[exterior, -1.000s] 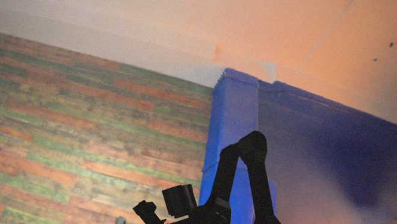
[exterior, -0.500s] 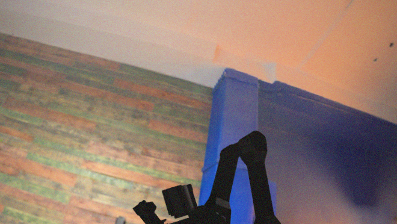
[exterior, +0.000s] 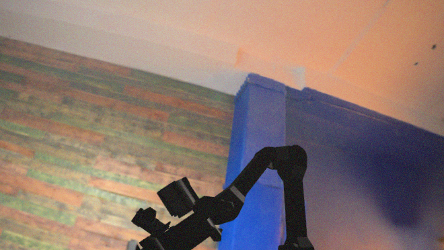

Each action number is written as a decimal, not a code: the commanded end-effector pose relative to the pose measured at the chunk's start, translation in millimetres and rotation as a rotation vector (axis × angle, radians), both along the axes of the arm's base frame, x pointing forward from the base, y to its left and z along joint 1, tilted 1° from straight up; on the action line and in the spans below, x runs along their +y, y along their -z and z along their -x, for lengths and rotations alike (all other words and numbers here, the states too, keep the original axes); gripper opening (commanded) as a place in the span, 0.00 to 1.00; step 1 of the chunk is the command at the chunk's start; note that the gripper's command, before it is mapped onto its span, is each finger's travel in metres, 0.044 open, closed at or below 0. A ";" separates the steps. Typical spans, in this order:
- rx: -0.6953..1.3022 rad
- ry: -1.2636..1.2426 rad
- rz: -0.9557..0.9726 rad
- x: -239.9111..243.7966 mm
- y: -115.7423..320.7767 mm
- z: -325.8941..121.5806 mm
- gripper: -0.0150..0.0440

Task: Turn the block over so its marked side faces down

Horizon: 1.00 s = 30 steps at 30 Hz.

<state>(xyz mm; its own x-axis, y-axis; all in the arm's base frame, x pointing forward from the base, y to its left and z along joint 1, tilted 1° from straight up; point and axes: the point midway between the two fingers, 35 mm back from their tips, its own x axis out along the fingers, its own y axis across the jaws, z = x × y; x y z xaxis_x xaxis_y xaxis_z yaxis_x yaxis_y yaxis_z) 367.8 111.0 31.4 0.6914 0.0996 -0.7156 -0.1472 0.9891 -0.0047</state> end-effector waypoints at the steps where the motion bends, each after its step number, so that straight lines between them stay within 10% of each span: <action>1: 0.249 0.021 0.014 -6.9 -56.7 22.7 1.00; 15: 0.268 0.020 0.018 -6.3 -57.6 20.4 1.00; 30: 0.716 0.016 0.083 -2.0 -77.5 -10.7 1.00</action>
